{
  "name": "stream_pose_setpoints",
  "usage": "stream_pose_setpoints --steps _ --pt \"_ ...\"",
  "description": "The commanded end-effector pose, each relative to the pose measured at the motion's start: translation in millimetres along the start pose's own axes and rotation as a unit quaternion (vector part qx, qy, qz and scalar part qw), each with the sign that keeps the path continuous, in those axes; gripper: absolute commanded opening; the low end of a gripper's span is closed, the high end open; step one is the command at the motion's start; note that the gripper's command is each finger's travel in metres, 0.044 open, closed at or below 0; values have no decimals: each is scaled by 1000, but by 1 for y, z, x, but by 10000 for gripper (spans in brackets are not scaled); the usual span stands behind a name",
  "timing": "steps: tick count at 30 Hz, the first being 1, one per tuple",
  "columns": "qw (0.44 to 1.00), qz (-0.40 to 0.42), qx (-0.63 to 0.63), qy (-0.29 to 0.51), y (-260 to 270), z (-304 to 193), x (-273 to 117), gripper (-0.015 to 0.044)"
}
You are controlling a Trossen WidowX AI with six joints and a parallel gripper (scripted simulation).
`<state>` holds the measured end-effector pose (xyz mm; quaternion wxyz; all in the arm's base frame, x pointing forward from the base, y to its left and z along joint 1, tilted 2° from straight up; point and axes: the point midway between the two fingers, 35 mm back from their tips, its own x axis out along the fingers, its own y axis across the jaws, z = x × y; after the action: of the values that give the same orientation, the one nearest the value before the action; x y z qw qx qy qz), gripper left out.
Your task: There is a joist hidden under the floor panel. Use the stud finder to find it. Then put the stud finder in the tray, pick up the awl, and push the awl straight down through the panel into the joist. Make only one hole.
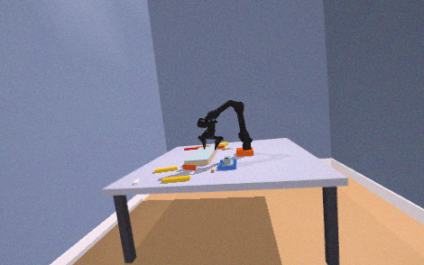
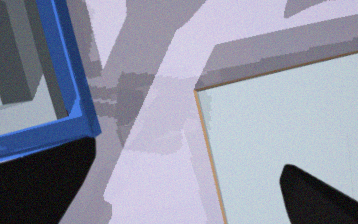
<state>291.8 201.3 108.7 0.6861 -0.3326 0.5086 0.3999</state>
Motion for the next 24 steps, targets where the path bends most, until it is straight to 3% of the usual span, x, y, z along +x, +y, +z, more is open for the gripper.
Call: stream_pose_setpoints --steps 1,12,24 --pt "997 -31 73 25 -60 -41 -1 440" --pt "962 -61 246 101 -162 -201 -11 440" --pt "882 -37 446 150 -165 -401 -40 440"
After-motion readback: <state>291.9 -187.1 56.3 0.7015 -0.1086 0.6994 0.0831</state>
